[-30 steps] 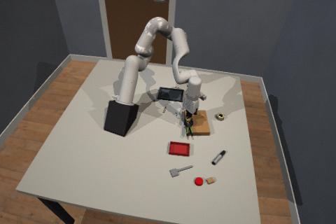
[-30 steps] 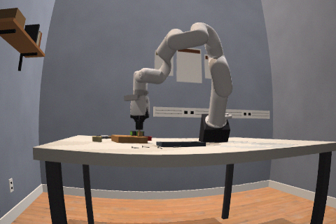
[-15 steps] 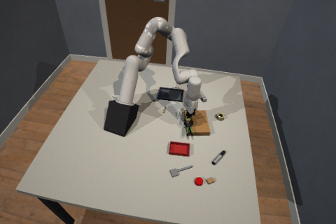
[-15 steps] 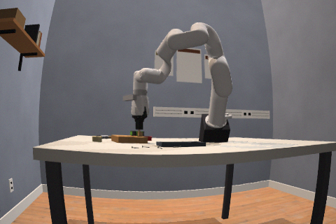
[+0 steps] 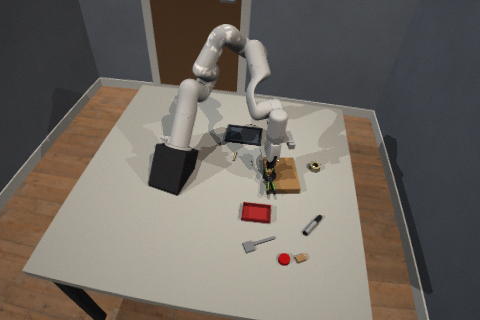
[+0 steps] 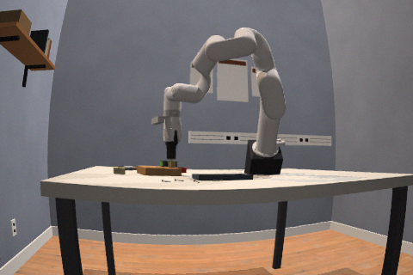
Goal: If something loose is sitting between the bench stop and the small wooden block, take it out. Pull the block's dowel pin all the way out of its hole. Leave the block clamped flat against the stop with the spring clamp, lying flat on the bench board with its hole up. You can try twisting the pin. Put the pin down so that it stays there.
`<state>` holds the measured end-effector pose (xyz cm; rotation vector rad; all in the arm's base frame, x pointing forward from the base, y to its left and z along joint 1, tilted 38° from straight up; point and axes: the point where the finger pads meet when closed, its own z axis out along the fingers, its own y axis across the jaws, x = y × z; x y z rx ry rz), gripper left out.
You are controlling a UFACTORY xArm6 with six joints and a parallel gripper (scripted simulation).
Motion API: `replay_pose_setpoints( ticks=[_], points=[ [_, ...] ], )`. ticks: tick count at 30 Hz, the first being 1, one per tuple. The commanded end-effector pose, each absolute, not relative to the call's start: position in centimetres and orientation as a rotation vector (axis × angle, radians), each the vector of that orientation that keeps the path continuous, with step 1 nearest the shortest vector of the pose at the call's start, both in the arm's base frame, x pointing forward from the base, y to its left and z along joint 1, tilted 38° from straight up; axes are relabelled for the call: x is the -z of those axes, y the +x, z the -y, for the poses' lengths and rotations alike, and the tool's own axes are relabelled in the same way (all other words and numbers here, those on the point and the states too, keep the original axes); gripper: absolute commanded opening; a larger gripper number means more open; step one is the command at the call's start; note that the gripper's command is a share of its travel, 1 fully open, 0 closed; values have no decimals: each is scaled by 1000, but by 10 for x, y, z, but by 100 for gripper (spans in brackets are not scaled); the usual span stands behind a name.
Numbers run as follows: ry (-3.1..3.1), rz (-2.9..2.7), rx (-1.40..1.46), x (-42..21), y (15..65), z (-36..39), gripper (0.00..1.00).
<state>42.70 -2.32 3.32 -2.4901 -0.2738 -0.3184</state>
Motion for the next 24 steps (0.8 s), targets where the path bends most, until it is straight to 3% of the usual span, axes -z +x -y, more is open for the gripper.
replay_pose_setpoints(
  ticks=[1, 24],
  points=[
    [-2496, 177, 287, -34, 428, 24, 0],
    [-2463, -315, 120, -34, 428, 24, 0]
  ],
)
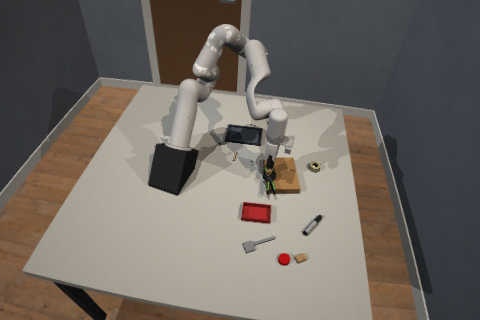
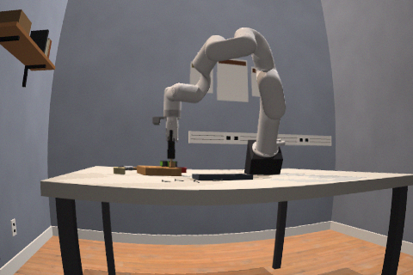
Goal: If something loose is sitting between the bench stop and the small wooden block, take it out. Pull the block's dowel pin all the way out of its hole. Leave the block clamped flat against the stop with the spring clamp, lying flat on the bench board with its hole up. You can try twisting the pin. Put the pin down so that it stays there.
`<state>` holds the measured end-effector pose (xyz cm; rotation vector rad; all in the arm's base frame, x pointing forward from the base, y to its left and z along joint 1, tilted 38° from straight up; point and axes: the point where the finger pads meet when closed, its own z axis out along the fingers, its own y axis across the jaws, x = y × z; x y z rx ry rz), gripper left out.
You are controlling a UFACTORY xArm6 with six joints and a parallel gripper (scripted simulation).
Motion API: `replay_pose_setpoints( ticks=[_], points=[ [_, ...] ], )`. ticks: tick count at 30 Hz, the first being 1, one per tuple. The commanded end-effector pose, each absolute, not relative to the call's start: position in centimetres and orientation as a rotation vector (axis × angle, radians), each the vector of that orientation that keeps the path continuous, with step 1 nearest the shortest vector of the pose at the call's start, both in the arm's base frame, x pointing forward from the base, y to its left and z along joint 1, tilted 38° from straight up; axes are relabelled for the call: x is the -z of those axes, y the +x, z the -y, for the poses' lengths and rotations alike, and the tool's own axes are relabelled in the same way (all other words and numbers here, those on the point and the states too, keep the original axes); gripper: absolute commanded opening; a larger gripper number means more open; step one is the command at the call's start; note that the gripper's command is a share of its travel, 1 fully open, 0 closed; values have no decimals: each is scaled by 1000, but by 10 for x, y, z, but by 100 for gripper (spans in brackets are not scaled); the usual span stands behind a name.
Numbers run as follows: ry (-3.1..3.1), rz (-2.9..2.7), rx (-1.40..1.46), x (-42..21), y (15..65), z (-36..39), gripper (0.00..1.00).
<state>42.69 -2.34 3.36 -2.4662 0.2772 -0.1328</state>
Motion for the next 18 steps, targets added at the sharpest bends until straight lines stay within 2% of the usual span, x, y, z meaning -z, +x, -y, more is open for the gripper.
replay_pose_setpoints(
  ticks=[1, 18],
  points=[
    [-2459, -341, 112, -34, 428, 24, 0],
    [-2375, -711, -19, -35, 428, 25, 0]
  ],
)
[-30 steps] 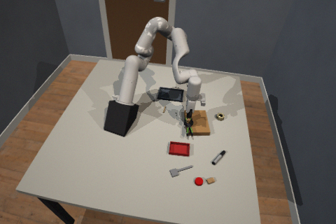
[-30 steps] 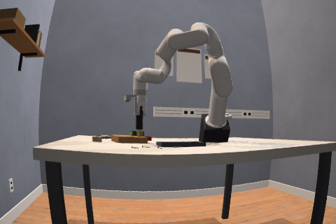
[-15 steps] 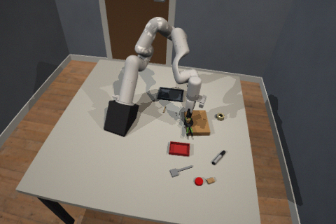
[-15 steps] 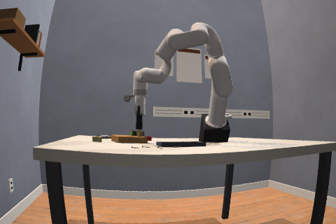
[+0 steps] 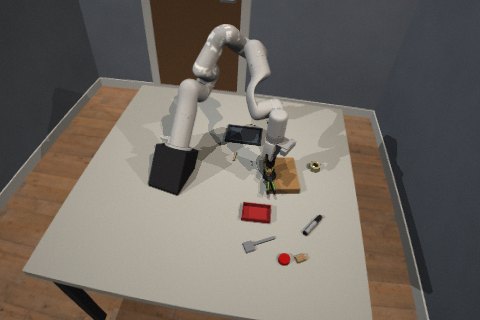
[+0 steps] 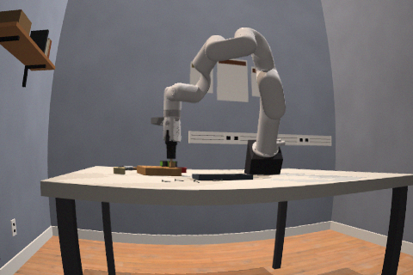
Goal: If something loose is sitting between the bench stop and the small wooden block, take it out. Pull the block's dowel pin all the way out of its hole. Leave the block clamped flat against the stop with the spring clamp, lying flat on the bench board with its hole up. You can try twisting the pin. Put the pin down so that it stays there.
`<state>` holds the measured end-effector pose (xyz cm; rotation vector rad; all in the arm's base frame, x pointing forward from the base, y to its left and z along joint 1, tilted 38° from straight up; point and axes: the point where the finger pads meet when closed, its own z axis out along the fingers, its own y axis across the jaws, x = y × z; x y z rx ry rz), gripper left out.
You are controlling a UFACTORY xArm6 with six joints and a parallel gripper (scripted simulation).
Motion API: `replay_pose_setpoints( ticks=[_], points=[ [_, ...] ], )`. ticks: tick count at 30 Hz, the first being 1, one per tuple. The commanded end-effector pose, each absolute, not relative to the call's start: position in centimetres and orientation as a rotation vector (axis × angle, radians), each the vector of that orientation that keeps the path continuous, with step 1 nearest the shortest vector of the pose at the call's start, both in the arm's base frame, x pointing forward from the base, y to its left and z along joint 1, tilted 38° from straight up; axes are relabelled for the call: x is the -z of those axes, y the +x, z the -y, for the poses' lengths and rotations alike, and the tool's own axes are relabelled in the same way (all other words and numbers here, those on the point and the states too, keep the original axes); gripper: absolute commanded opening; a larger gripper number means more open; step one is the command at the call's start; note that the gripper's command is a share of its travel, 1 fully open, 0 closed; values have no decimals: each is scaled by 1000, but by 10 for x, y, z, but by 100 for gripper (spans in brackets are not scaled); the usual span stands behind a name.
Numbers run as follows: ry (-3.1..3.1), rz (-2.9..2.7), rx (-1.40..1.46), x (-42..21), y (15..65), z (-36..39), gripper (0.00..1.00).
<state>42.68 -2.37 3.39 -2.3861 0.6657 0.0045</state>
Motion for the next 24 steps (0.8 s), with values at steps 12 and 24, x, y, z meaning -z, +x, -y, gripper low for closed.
replay_pose_setpoints(
  ticks=[12, 24],
  points=[
    [-2446, -416, 85, -35, 428, 25, 0],
    [-2482, -169, 171, -36, 428, 25, 0]
  ],
)
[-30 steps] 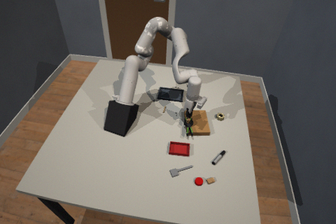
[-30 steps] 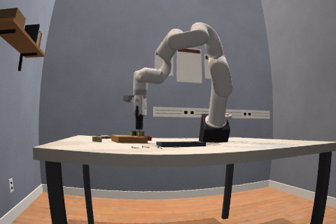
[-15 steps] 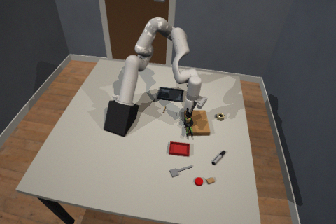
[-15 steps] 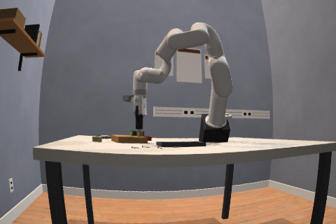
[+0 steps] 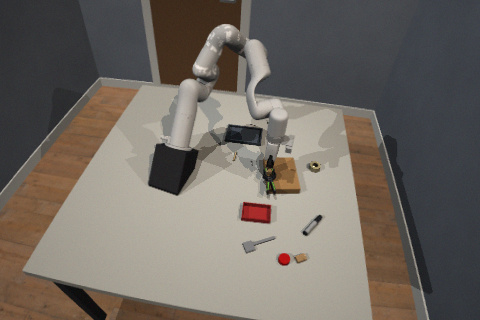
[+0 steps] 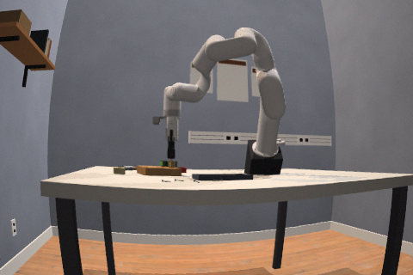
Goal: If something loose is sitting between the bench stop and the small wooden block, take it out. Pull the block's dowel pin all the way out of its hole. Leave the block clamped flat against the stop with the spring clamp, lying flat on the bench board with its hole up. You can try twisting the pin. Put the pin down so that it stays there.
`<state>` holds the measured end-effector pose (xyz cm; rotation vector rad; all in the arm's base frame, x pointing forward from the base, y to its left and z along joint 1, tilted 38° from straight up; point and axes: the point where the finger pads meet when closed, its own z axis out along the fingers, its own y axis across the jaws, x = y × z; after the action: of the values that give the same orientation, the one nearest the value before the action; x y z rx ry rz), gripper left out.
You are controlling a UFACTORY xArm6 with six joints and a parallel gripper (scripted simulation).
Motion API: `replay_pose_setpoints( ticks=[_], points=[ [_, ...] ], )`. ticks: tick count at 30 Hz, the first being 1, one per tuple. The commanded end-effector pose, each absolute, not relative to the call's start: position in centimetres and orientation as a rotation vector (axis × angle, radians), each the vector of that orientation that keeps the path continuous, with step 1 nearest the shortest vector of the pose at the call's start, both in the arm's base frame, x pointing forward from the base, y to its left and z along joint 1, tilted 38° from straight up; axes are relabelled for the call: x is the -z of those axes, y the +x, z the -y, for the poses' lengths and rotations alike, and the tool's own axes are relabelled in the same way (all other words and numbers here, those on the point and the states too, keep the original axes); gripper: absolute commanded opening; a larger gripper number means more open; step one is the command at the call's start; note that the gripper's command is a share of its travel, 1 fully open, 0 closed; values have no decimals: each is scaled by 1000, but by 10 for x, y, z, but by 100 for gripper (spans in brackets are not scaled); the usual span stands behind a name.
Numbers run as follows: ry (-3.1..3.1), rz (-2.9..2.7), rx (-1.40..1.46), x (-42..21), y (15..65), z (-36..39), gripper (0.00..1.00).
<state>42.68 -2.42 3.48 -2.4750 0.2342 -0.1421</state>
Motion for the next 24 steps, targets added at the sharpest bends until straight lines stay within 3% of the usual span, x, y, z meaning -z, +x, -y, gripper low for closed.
replay_pose_setpoints(
  ticks=[1, 24],
  points=[
    [-2484, -144, 179, -36, 428, 25, 0],
    [-2488, 348, 343, -36, 428, 25, 0]
  ],
)
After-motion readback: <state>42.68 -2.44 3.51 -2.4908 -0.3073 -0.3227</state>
